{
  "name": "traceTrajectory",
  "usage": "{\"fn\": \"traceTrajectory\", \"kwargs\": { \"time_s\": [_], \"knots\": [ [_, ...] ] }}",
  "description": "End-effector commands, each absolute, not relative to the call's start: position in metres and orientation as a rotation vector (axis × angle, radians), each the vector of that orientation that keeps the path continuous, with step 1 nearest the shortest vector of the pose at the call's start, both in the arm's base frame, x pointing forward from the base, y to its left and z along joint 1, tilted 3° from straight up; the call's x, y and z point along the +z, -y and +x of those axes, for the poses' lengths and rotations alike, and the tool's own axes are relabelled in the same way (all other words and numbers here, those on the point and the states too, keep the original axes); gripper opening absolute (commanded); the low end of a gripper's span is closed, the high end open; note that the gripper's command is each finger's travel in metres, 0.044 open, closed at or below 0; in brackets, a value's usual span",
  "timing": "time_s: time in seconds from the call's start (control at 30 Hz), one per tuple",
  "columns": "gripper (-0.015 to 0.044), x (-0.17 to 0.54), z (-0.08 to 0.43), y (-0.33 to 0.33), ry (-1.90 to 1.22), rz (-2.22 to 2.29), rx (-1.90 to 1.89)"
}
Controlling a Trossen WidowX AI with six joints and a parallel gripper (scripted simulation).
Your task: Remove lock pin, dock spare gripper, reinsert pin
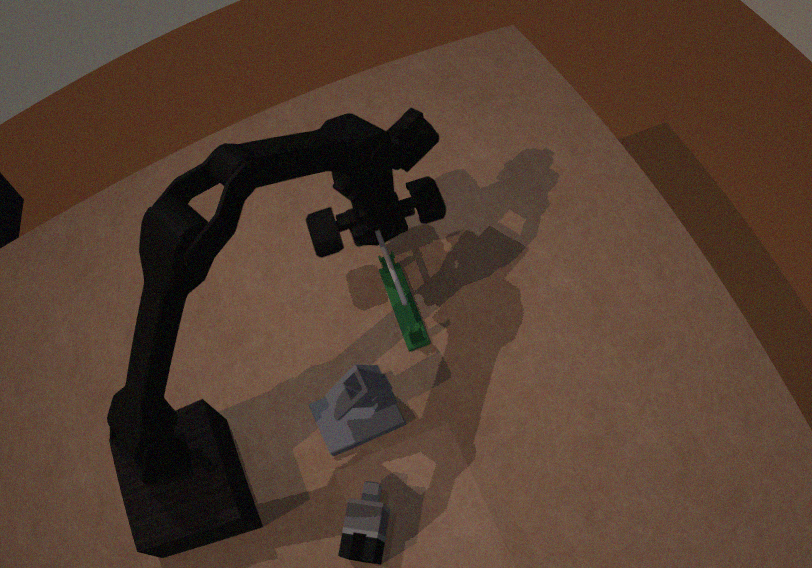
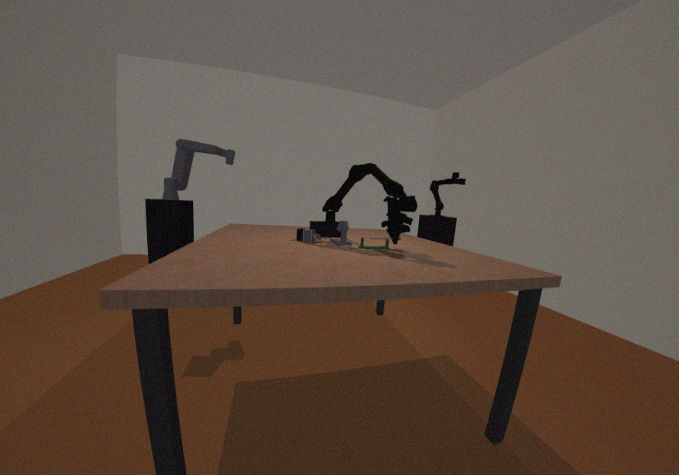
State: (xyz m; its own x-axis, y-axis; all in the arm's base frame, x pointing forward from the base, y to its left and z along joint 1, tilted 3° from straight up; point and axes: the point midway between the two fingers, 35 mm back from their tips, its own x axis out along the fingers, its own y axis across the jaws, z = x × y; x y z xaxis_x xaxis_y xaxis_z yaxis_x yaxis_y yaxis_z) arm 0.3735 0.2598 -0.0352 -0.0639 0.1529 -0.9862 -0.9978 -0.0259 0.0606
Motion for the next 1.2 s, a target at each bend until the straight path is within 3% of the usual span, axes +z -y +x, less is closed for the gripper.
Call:
{"fn": "traceTrajectory", "kwargs": {
  "time_s": [0.0, 0.13, 0.4, 1.17],
  "knots": [
    [0.0, -0.037, 0.373, -0.259, -1.131, -1.077, 1.337],
    [0.0, -0.037, 0.373, -0.259, -1.131, -1.077, 1.337],
    [0.02, -0.036, 0.373, -0.259, -1.13, -1.079, 1.34],
    [0.02, 0.0, 0.367, -0.256, -1.165, -1.076, 1.351]
  ]
}}
